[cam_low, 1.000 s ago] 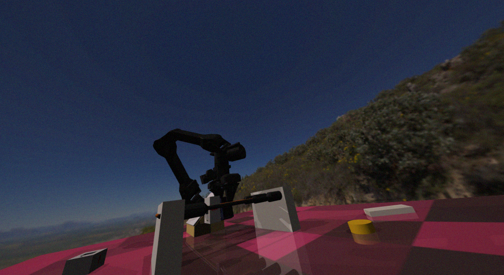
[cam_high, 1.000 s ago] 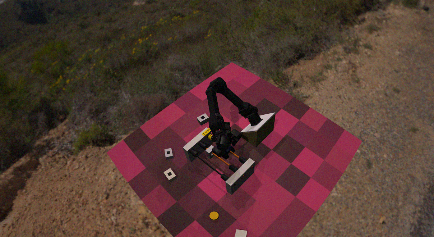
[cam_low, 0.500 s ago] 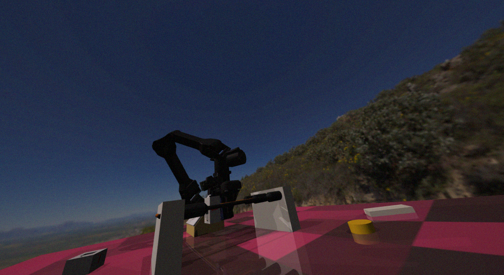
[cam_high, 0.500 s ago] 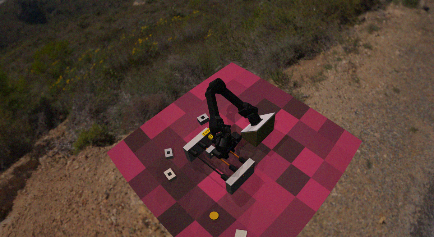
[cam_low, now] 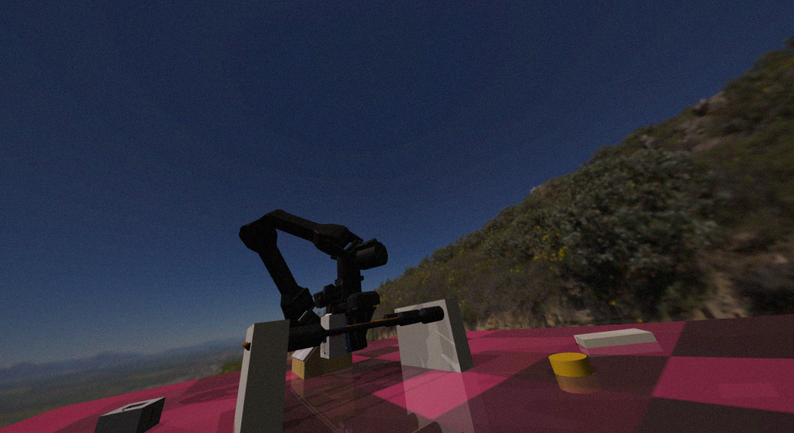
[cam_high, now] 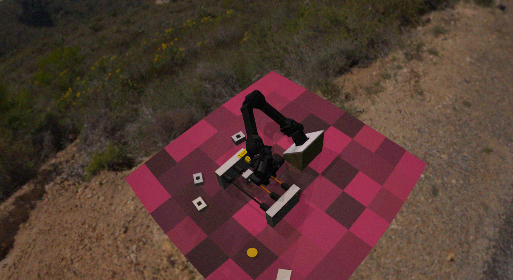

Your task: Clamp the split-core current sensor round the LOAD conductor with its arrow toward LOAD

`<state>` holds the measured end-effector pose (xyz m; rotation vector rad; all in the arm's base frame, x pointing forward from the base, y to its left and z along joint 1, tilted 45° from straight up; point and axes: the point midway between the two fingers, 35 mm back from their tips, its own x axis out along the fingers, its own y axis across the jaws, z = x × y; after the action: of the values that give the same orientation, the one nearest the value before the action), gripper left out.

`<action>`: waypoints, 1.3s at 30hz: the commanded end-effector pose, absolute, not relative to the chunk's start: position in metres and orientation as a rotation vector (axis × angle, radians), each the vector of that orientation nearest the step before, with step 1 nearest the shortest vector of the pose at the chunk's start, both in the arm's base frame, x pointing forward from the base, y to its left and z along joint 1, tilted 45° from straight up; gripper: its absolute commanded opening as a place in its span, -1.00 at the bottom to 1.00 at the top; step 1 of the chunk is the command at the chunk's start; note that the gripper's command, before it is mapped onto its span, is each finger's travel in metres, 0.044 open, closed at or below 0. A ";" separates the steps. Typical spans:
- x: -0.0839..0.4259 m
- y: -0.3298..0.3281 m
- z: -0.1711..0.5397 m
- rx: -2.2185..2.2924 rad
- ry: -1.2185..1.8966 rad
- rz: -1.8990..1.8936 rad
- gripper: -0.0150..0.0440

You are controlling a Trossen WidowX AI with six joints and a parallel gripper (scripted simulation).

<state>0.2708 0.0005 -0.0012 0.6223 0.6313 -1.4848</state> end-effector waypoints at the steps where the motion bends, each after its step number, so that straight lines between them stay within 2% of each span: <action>1: 0.271 0.001 -0.001 0.624 0.631 -1.484 0.73; 12: 0.271 0.001 -0.001 0.624 0.631 -1.484 0.48; 23: 0.271 0.001 -0.001 0.624 0.631 -1.484 -0.49; 39: 0.271 0.001 -0.001 0.624 0.631 -1.484 -0.49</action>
<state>0.2709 0.0004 -0.0012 0.6231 0.6309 -1.4846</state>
